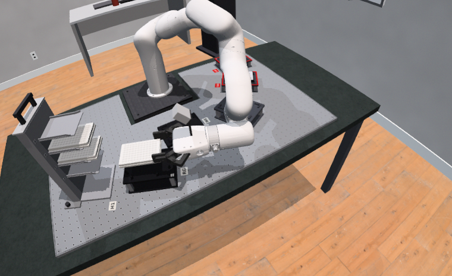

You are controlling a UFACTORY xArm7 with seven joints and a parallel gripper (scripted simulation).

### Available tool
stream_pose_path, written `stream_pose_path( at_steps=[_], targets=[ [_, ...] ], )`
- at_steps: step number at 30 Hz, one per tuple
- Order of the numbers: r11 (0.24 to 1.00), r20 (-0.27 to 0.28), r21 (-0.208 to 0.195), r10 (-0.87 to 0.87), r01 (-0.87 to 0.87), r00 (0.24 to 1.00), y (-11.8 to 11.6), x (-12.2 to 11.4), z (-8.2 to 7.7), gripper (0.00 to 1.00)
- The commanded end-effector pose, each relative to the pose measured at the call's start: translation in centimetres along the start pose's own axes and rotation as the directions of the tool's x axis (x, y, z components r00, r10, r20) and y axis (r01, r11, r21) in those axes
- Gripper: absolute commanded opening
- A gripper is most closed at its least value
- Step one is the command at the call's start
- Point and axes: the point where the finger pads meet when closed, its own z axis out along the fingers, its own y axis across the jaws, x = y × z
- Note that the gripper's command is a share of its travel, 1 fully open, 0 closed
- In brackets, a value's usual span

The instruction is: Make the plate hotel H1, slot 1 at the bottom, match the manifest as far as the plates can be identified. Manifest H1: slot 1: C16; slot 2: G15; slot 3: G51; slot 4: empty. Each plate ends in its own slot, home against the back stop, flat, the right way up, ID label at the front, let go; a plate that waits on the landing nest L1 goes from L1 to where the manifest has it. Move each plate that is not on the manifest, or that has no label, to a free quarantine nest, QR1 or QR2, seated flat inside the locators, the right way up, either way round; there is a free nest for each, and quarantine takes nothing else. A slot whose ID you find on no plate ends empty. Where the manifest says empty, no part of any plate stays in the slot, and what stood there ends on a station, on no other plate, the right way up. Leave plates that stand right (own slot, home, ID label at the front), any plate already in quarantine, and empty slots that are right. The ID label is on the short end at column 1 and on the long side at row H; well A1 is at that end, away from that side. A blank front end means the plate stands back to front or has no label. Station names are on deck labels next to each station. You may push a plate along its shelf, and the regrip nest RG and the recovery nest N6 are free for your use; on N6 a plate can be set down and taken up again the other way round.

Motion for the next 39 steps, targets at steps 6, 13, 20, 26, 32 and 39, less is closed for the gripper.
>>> stream_pose_path(
  at_steps=[6,13,20,26,32,39],
  targets=[
    [1.000,0.001,0.000,0.004,-0.004,1.000,-0.1,0.2,1.0,0.00],
    [1.000,0.001,0.000,0.004,-0.004,1.000,-0.1,0.2,1.9,0.00],
    [1.000,0.001,0.000,0.004,-0.004,1.000,-0.1,0.2,2.6,0.00],
    [1.000,0.001,0.000,0.004,-0.004,1.000,-0.1,0.2,3.4,0.00],
    [1.000,0.001,0.000,0.004,-0.004,1.000,-0.1,0.2,4.2,0.00],
    [1.000,0.001,0.000,0.004,-0.004,1.000,-0.1,0.2,4.9,0.00]
  ],
)
